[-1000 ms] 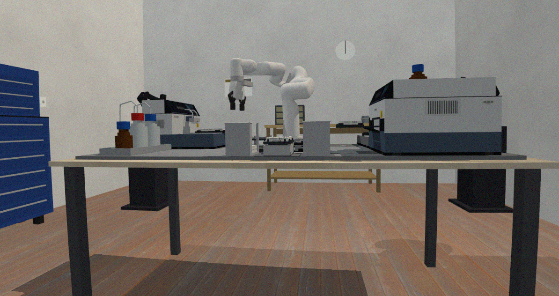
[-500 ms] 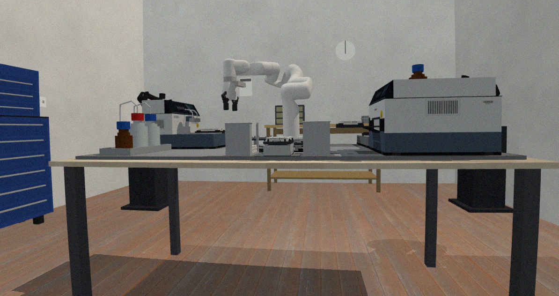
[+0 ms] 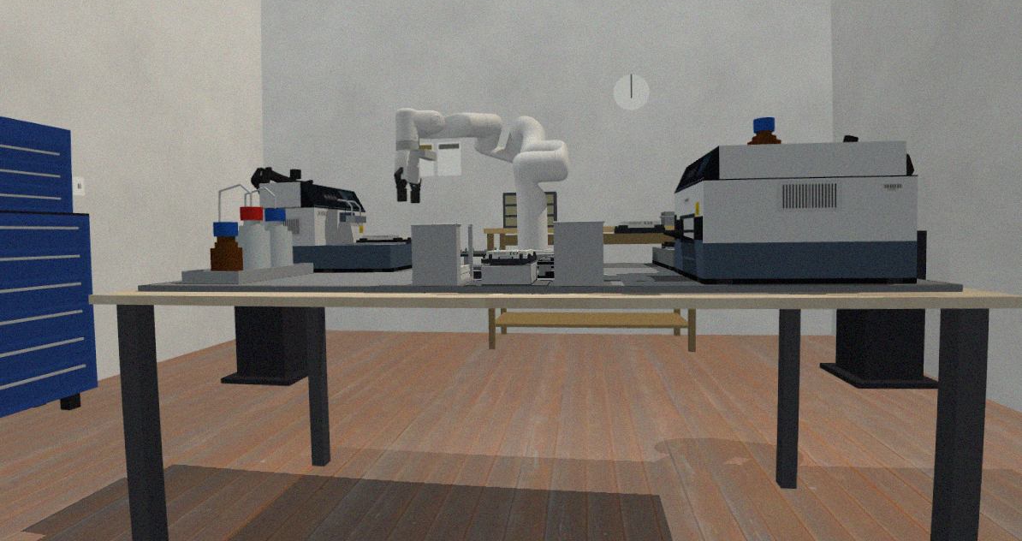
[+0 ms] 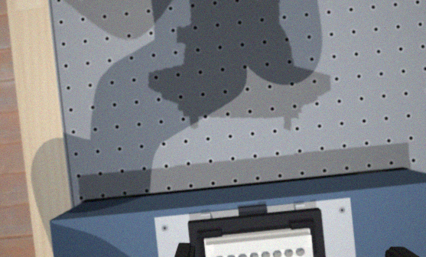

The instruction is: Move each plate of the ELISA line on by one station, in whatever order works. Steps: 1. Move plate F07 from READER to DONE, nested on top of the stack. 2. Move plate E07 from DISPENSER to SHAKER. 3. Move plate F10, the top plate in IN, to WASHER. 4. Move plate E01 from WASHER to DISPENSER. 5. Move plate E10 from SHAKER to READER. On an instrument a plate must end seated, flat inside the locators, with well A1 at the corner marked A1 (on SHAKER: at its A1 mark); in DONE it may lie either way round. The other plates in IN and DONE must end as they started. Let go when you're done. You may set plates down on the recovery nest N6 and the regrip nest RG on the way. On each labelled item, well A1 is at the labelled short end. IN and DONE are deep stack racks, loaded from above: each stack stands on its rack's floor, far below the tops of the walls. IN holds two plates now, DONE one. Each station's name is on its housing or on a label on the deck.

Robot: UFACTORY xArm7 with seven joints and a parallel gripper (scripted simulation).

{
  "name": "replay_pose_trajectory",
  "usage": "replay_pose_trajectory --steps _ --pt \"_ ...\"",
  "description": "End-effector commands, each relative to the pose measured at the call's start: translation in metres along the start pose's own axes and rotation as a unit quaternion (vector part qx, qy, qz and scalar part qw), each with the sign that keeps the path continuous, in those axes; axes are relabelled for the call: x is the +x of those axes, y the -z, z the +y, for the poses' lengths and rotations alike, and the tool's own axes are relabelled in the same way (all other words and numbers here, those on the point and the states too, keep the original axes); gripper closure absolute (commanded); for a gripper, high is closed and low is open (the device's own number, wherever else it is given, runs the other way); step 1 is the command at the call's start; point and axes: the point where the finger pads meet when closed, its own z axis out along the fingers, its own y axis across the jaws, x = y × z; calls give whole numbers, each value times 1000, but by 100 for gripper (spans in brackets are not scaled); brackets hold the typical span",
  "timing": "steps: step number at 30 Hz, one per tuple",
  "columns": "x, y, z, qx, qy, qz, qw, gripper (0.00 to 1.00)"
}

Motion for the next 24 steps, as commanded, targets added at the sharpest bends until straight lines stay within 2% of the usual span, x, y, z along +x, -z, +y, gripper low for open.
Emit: replay_pose_trajectory --steps 1,6,9,24 --pt "-11 2 2 -1 0 -2 1000 0" --pt "-21 2 3 -1 0 -2 1000 0" --pt "-31 2 4 -1 60 -2 998 0" --pt "-74 2 8 -1 61 -2 998 0"
